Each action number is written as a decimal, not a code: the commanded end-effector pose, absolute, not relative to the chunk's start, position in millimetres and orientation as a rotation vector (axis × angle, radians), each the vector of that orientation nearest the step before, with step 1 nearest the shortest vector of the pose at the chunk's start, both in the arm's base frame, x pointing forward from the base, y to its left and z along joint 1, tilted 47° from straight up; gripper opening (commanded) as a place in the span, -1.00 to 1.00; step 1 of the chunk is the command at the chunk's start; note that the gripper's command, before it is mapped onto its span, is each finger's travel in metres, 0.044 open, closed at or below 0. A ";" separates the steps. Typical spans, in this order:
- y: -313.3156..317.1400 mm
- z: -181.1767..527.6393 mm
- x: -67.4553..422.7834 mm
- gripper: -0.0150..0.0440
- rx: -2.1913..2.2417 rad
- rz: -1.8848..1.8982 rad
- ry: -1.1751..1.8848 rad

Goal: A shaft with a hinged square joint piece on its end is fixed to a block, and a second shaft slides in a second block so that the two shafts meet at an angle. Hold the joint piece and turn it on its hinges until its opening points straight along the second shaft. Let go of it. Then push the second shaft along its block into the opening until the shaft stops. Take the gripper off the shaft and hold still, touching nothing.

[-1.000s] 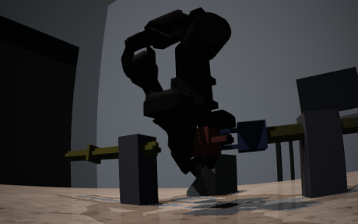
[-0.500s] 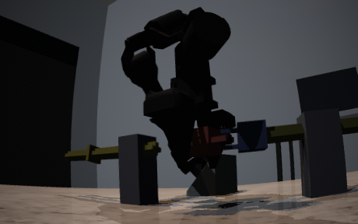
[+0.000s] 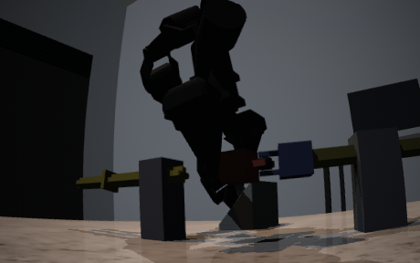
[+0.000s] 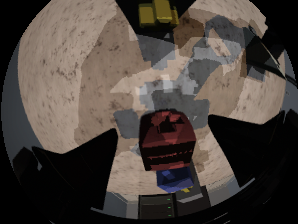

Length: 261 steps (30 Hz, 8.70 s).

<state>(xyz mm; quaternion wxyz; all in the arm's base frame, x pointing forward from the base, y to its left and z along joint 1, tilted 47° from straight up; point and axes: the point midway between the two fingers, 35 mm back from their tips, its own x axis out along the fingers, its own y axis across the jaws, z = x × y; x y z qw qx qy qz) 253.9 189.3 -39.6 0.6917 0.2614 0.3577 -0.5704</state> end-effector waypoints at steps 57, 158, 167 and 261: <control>216.5 68.5 254.5 1.00 0.512 -1.026 1.150; -47.0 172.5 296.8 -0.07 0.553 -1.188 0.584; -47.0 172.5 296.8 -0.15 0.553 -1.188 0.584; -52.6 176.2 297.1 -0.26 0.516 -1.332 0.633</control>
